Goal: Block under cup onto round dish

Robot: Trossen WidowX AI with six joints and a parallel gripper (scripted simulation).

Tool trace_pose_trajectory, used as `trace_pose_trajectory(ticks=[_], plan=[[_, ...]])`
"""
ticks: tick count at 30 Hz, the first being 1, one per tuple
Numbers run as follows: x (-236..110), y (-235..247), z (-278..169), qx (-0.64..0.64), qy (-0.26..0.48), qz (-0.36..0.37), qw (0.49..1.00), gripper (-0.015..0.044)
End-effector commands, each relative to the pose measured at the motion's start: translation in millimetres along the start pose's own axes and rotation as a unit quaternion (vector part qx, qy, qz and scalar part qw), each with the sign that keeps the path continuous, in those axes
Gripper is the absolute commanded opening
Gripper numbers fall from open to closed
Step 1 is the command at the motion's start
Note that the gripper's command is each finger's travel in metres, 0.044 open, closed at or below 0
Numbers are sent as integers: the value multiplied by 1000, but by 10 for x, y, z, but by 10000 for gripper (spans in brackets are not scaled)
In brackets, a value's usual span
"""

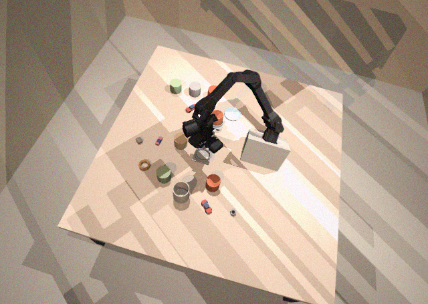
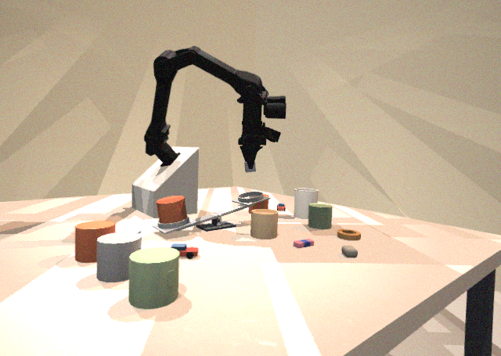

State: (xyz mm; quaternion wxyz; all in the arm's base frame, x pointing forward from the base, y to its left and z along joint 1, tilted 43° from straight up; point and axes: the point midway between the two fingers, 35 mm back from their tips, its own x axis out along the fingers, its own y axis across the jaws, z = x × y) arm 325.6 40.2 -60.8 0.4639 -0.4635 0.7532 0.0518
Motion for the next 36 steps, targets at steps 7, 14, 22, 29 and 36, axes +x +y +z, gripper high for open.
trace_pose_trajectory(ticks=[7, 14, 22, 29, 36], plan=[[-2, -300, -211, -2, -22, 9, 1000, 0], [66, -555, -460, -3, -36, 17, 999, 0], [169, -837, -786, -2, -51, 20, 999, 0], [275, -1063, -1117, 5, -61, 16, 998, 0], [379, -1233, -1466, 11, -66, 8, 998, 0]])
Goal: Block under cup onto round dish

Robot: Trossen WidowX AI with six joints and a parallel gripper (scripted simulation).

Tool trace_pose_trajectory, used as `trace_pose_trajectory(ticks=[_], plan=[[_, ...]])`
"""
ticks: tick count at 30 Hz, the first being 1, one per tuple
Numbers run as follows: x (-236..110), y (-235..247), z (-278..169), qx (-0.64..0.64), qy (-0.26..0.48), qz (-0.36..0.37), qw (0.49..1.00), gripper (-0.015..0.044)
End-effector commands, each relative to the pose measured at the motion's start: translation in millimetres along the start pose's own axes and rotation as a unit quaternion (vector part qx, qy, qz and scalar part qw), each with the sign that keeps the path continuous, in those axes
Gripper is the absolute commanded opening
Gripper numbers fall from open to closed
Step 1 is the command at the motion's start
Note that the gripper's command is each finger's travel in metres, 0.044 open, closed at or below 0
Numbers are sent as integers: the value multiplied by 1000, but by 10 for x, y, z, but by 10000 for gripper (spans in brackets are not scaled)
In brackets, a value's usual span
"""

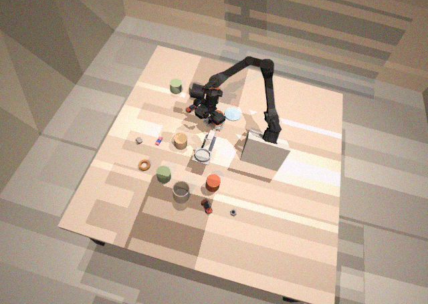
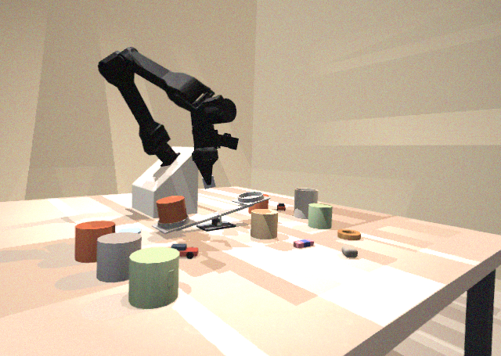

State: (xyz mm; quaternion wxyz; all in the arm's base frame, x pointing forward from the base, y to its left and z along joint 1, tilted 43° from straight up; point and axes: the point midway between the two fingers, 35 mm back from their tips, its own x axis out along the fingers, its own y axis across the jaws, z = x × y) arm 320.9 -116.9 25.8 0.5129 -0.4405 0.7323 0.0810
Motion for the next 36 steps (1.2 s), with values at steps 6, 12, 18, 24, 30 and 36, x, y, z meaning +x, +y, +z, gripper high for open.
trace_pose_trajectory(ticks=[6, 12, 18, 24, 30, 36], plan=[[8, -157, -414, -2, -5, -18, 1000, 0], [35, -215, -655, -8, -2, -28, 1000, 0], [58, -256, -882, -16, 3, -39, 999, 0], [97, -294, -1263, 16, 20, -39, 999, 0], [148, -275, -1573, 19, 34, -37, 999, 0], [209, -211, -1911, 6, 50, -34, 998, 0]])
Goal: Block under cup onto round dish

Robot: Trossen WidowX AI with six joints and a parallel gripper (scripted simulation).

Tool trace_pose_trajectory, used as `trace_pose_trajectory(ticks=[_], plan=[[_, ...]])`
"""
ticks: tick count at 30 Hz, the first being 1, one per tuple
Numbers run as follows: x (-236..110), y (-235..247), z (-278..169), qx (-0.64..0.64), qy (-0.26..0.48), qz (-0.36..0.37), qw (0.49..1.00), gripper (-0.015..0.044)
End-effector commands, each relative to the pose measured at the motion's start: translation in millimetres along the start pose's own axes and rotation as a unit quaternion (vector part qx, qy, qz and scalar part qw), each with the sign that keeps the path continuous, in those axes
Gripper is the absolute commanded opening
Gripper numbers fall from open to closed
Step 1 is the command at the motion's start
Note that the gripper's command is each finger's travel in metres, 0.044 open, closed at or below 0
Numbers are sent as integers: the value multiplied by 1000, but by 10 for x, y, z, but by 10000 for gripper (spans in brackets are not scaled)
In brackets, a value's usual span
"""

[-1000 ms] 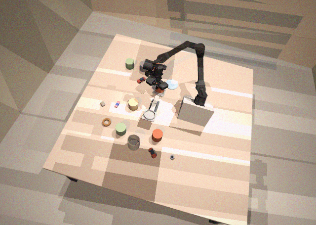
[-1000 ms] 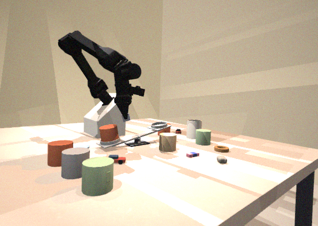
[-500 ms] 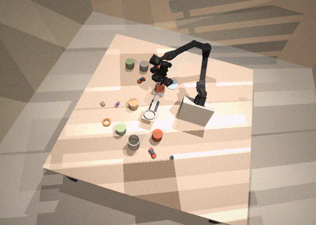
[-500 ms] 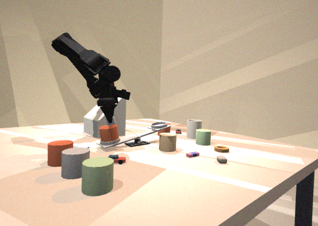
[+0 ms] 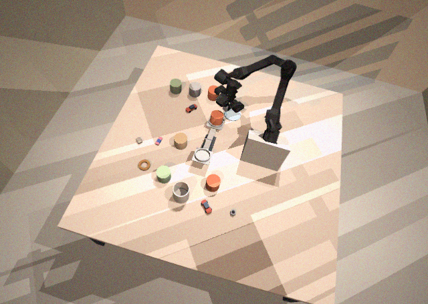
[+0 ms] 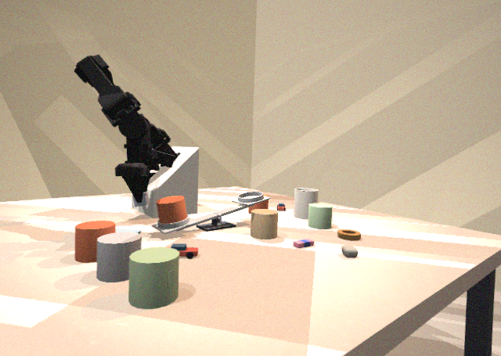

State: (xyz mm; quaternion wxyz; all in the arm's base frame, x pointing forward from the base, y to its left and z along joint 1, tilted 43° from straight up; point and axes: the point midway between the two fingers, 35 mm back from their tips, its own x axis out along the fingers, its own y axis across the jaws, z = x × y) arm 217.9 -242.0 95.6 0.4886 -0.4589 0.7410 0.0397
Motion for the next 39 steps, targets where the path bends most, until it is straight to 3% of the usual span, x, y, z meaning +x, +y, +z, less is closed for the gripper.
trace_pose_trajectory(ticks=[1, 7, 20, 39], plan=[[18, 31, -232, -7, 11, -5, 1000, 0], [78, 118, -519, -19, 27, -1, 999, 0], [485, 122, -552, -20, 29, -1, 999, 0], [695, 124, -565, -20, 29, -1, 999, 0]])
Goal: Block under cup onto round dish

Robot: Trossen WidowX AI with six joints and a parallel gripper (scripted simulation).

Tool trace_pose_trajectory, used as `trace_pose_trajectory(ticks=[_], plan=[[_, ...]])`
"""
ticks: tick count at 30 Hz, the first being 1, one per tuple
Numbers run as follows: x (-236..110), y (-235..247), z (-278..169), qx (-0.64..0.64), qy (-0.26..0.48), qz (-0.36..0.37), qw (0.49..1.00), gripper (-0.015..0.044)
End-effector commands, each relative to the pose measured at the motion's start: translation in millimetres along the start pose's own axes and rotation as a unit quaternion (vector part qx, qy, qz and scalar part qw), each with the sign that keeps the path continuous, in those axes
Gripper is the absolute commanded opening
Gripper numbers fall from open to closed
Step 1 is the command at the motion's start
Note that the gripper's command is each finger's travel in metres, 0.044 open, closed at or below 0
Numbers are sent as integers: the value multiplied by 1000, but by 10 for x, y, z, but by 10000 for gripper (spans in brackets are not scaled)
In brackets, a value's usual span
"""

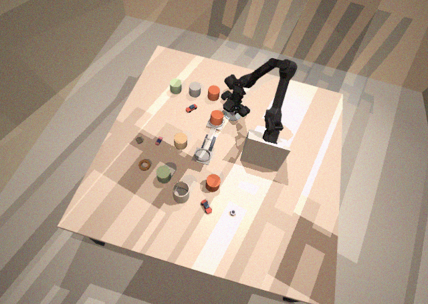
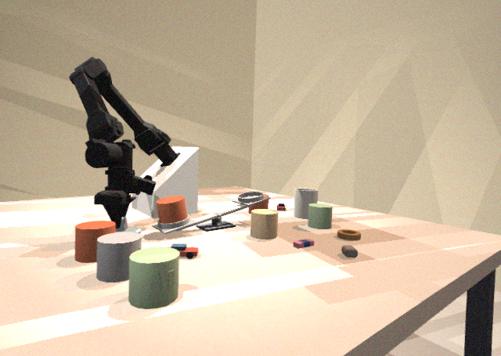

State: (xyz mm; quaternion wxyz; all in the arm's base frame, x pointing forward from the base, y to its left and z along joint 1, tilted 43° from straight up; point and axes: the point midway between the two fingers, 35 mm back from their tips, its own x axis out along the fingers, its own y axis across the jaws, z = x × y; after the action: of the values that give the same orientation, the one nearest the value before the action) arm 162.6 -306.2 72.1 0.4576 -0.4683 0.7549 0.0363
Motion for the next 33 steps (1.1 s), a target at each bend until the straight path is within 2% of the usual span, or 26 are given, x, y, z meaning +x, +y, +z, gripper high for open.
trace_pose_trajectory(ticks=[1, 16, 18, 22, 28, 31, 33], plan=[[50, 3, 22, -4, -3, 0, 1000, 0], [7, 2, 2, -1, 0, 0, 1000, 394], [-86, -7, 10, -1, -1, 1, 1000, 440], [-546, -4, 21, -4, -4, 1, 1000, 440], [-601, -2, 22, -4, -4, 0, 1000, 440], [-934, 10, 17, -6, -6, -1, 1000, 440], [-966, 13, 15, -7, -6, -1, 1000, 440]])
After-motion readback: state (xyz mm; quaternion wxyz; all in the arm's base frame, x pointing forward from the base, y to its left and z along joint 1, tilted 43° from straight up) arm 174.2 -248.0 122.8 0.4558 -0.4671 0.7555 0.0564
